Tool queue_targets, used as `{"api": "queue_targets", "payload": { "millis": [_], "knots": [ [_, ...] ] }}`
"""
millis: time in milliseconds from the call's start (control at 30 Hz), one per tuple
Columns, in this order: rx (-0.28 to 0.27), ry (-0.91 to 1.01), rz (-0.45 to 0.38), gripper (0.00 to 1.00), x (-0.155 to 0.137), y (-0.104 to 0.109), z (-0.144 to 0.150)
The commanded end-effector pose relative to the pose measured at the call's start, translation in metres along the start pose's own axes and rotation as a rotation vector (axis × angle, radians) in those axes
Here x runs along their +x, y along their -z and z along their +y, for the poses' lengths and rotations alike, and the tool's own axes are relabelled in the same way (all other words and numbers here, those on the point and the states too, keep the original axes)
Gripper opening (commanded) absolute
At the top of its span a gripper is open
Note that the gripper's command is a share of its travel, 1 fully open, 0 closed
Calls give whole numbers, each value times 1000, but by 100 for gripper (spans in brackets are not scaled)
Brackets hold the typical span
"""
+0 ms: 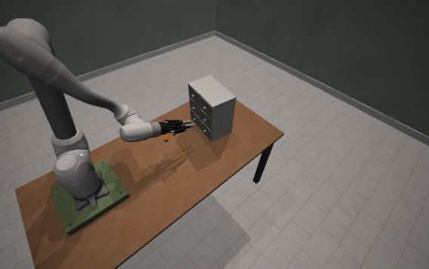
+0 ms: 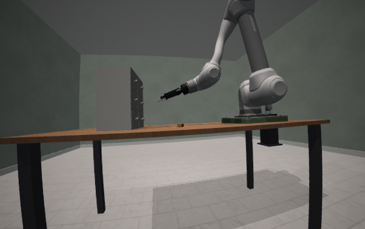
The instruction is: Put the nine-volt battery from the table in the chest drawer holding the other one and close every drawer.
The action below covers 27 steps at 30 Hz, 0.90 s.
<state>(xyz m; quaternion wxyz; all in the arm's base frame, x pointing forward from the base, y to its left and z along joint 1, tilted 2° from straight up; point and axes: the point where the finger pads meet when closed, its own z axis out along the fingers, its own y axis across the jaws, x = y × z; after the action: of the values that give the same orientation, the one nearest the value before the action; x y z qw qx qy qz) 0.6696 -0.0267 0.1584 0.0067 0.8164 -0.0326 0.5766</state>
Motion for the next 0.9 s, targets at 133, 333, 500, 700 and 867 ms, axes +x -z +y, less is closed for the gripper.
{"api": "queue_targets", "payload": {
  "millis": [133, 333, 500, 700, 867],
  "knots": [
    [0, 0, 0, 20, 0, 0, 0],
    [0, 0, 0, 20, 0, -5, 0],
    [0, 0, 0, 20, 1, -13, 0],
    [0, 0, 0, 20, 2, -29, 0],
    [0, 0, 0, 20, 2, -47, 0]
  ]
}}
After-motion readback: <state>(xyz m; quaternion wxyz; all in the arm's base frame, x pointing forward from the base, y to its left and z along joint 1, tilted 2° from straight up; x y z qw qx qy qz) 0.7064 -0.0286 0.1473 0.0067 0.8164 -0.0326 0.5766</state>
